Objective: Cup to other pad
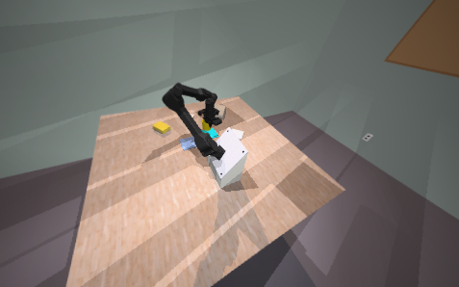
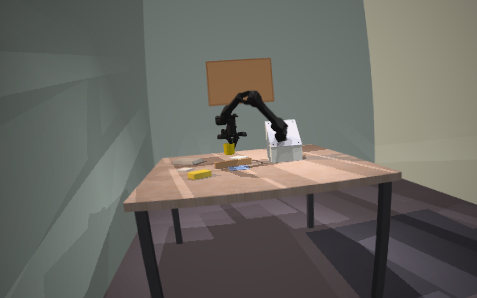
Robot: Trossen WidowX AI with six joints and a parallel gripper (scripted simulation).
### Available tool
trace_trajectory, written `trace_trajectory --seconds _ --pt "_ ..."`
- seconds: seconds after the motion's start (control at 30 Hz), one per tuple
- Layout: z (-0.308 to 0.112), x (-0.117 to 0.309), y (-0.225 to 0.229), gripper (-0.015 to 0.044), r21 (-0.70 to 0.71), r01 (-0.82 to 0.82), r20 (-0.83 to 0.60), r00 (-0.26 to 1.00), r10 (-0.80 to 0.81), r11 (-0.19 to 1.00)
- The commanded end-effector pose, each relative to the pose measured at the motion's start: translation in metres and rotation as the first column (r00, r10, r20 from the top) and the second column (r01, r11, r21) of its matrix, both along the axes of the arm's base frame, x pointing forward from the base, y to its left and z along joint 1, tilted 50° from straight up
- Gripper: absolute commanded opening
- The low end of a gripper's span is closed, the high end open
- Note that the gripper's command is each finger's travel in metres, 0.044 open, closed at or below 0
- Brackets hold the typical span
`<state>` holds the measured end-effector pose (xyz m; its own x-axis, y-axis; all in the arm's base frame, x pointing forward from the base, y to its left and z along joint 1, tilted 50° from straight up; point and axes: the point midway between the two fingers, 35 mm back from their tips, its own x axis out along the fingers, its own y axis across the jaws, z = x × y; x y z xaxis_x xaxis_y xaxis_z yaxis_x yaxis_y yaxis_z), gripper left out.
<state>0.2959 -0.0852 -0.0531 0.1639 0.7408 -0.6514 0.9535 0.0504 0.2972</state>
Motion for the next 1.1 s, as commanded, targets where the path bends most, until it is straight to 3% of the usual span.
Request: trace_trajectory --seconds 0.0,0.33,1.07 --pt "-0.006 0.003 -0.009 0.0 -0.007 -0.003 0.008 1.0 0.003 1.0" --pt "-0.016 0.006 -0.02 0.0 -0.008 -0.003 0.008 1.0 0.003 1.0" --pt "-0.04 0.013 0.006 0.0 -0.007 -0.003 0.008 1.0 0.003 1.0"
